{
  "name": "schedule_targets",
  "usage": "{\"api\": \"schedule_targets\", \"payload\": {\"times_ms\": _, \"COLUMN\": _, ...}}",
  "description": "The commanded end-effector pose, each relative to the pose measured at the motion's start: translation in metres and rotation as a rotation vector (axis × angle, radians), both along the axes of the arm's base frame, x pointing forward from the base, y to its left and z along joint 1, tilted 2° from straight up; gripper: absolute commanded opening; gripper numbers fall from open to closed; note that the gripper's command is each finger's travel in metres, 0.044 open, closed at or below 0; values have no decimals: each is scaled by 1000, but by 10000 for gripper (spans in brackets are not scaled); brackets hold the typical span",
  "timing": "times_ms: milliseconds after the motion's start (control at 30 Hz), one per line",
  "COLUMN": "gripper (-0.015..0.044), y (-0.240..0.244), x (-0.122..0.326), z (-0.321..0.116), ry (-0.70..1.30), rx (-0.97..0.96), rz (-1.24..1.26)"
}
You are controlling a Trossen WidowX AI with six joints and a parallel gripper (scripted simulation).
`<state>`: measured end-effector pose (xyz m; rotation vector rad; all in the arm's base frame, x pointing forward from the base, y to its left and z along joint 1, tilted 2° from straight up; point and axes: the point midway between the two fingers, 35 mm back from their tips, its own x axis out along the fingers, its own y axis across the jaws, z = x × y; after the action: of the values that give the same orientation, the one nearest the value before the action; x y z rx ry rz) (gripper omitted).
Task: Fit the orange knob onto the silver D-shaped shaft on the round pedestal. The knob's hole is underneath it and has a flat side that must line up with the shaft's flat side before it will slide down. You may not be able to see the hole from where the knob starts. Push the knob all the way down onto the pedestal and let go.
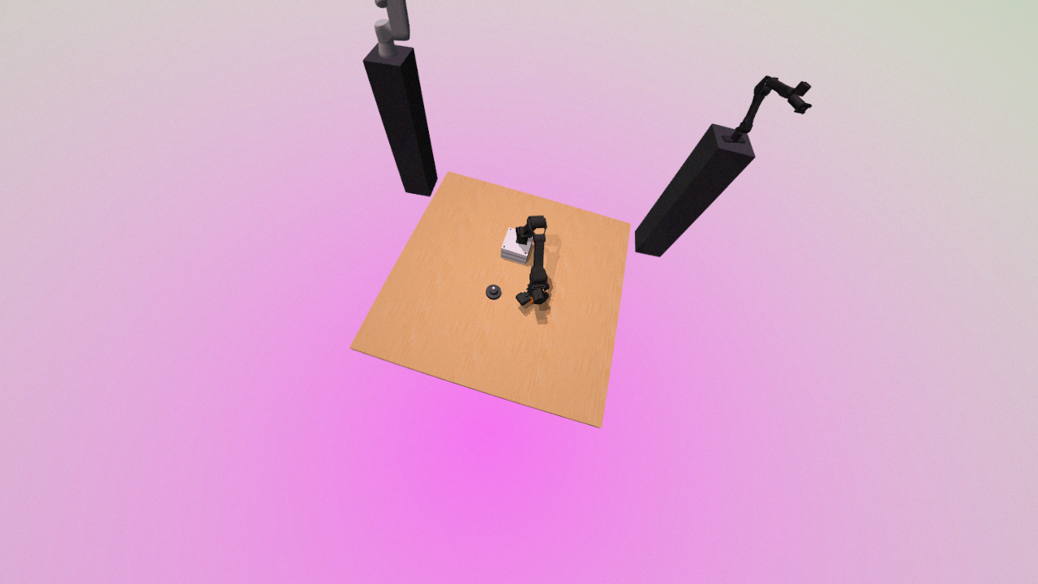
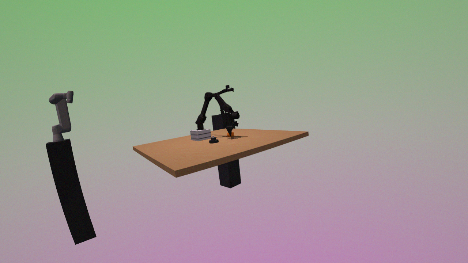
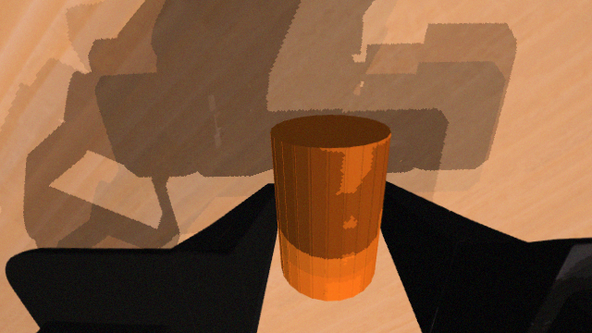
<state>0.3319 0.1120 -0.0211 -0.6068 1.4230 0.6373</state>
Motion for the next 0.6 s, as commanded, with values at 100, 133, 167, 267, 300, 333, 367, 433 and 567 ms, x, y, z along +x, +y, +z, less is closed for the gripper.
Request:
{"api": "schedule_targets", "payload": {"times_ms": 100, "gripper": 179, "y": 0, "x": 0, "z": 1, "ry": -6, "rx": -8, "rz": 157}}
{"api": "schedule_targets", "payload": {"times_ms": 133, "gripper": 179, "y": 0, "x": 0, "z": 1, "ry": -6, "rx": -8, "rz": 157}}
{"api": "schedule_targets", "payload": {"times_ms": 167, "gripper": 179, "y": 0, "x": 0, "z": 1, "ry": -6, "rx": -8, "rz": 157}}
{"api": "schedule_targets", "payload": {"times_ms": 267, "gripper": 179, "y": 0, "x": 0, "z": 0, "ry": -6, "rx": -8, "rz": 157}}
{"api": "schedule_targets", "payload": {"times_ms": 300, "gripper": 179, "y": 0, "x": 0, "z": -1, "ry": -6, "rx": -8, "rz": 157}}
{"api": "schedule_targets", "payload": {"times_ms": 333, "gripper": 179, "y": 0, "x": 0, "z": -3, "ry": -6, "rx": -8, "rz": 157}}
{"api": "schedule_targets", "payload": {"times_ms": 367, "gripper": 179, "y": 0, "x": 0, "z": -6, "ry": -6, "rx": -8, "rz": 157}}
{"api": "schedule_targets", "payload": {"times_ms": 433, "gripper": 179, "y": 0, "x": 1, "z": -11, "ry": -6, "rx": -8, "rz": 157}}
{"api": "schedule_targets", "payload": {"times_ms": 567, "gripper": 179, "y": 0, "x": 1, "z": -13, "ry": -6, "rx": -8, "rz": 157}}
